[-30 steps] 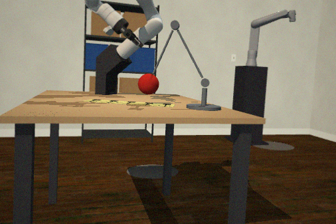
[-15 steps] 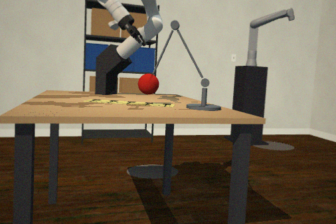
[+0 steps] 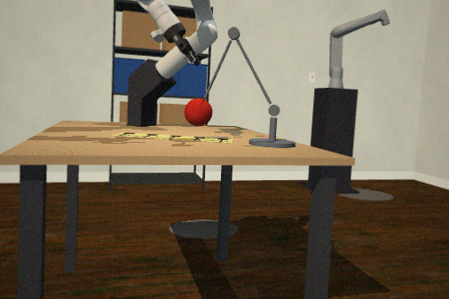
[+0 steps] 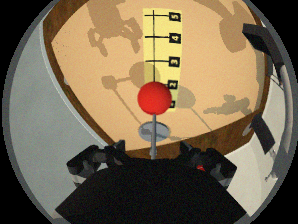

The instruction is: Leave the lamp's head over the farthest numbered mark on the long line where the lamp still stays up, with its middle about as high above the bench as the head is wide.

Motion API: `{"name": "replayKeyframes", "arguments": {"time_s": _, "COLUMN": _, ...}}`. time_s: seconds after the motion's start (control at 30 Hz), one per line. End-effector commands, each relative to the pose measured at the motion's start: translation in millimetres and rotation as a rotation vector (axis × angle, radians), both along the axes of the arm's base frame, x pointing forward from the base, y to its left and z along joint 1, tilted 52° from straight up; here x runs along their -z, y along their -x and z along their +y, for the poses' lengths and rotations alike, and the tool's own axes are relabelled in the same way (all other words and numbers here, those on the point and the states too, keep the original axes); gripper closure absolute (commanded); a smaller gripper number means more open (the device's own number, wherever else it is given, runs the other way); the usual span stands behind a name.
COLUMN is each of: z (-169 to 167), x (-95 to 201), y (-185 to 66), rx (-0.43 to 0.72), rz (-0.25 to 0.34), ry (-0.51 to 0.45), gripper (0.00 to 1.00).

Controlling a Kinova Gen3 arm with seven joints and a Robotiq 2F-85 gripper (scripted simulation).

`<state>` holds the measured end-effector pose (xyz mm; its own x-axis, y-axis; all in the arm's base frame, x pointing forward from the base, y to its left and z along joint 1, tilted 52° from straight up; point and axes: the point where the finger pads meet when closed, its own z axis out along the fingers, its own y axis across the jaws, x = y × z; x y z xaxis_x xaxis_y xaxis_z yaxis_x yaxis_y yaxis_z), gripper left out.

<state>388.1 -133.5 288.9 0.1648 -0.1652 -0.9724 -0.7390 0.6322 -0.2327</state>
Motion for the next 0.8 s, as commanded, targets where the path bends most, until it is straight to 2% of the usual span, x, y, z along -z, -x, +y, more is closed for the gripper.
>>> {"name": "replayKeyframes", "arguments": {"time_s": 0.0, "z": 9.4, "x": 0.6, "y": -4.7, "rx": -0.012, "rz": -0.001, "ry": -0.007, "gripper": 0.0}}
{"name": "replayKeyframes", "arguments": {"time_s": 0.77, "z": 42.4, "x": 1.0, "y": -36.1, "rx": 0.0, "rz": 0.001, "ry": 0.005, "gripper": 0.0}}
